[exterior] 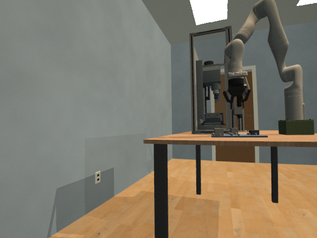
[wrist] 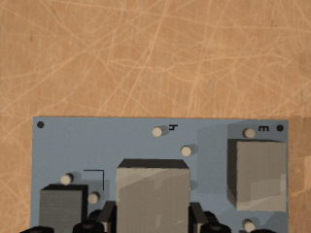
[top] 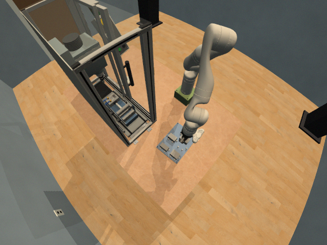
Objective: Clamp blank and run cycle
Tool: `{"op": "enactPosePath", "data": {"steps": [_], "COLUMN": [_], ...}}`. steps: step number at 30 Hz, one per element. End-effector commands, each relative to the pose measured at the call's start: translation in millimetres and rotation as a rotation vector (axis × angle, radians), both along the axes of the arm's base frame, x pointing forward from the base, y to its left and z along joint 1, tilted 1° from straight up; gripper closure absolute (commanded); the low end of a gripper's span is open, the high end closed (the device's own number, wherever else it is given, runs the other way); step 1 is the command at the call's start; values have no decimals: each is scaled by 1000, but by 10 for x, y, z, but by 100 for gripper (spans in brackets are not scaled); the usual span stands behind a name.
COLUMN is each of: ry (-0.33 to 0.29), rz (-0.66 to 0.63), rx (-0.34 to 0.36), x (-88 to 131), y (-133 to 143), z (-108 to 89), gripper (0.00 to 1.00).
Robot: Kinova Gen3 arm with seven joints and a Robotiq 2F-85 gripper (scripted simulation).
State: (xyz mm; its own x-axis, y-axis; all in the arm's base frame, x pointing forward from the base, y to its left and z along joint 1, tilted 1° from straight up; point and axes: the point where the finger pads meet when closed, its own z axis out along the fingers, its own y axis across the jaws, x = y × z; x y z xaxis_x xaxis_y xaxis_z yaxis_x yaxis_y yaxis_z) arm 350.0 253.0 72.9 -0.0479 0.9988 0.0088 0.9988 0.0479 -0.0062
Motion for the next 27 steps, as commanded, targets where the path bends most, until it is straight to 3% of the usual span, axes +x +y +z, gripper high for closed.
{"op": "enactPosePath", "data": {"steps": [1, 5, 9, 21, 27], "ry": [-9, -4, -9, -9, -9], "rz": [1, 1, 1, 1, 1], "rx": [4, 3, 4, 4, 5], "x": [25, 8, 19, 19, 19], "y": [30, 11, 22, 22, 24], "z": [51, 76, 316, 316, 579], "gripper": [90, 90, 90, 90, 90]}}
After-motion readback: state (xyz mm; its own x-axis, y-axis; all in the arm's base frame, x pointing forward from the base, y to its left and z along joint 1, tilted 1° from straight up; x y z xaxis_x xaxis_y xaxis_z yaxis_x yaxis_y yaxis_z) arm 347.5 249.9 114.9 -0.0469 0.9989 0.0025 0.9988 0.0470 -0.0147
